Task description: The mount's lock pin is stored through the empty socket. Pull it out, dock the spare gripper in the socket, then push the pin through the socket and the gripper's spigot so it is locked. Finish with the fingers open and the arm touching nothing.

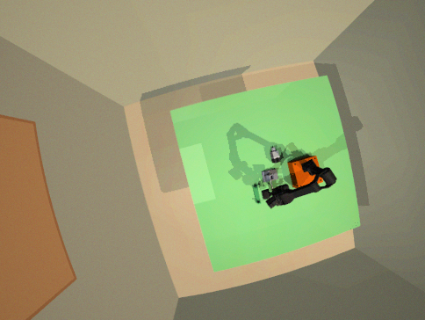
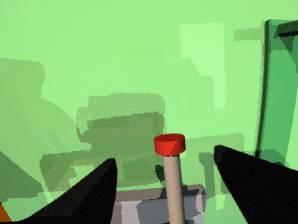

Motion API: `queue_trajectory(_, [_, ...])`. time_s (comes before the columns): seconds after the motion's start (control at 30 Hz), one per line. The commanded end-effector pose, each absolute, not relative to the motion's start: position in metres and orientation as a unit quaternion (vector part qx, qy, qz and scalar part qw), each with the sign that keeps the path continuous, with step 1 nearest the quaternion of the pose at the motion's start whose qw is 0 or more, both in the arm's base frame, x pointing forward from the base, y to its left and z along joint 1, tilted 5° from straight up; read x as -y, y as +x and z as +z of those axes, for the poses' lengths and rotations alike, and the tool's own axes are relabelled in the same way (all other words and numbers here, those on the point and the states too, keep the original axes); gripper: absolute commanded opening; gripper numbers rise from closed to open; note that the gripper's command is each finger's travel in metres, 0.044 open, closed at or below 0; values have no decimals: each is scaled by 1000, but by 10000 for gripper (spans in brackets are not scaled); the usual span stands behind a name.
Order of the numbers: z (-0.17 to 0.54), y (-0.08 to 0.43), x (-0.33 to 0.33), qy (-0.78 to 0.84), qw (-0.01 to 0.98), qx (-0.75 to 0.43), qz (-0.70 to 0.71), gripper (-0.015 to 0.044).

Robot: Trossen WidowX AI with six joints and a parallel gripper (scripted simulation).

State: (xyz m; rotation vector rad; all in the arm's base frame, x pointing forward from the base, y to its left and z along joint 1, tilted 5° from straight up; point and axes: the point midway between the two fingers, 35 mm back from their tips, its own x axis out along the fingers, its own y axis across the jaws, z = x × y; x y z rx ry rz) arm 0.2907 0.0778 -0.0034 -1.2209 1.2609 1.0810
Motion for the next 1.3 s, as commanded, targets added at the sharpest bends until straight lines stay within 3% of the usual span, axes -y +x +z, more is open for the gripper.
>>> queue_trajectory(0.0, [-5, 291, -77, -511, 513, -524, 448, 274])
queue_trajectory(0.33, [-5, 291, -77, -511, 513, -524, 448, 11])
queue_trajectory(1.27, [6, 295, -87, -450, 576, -483, 482, 0])
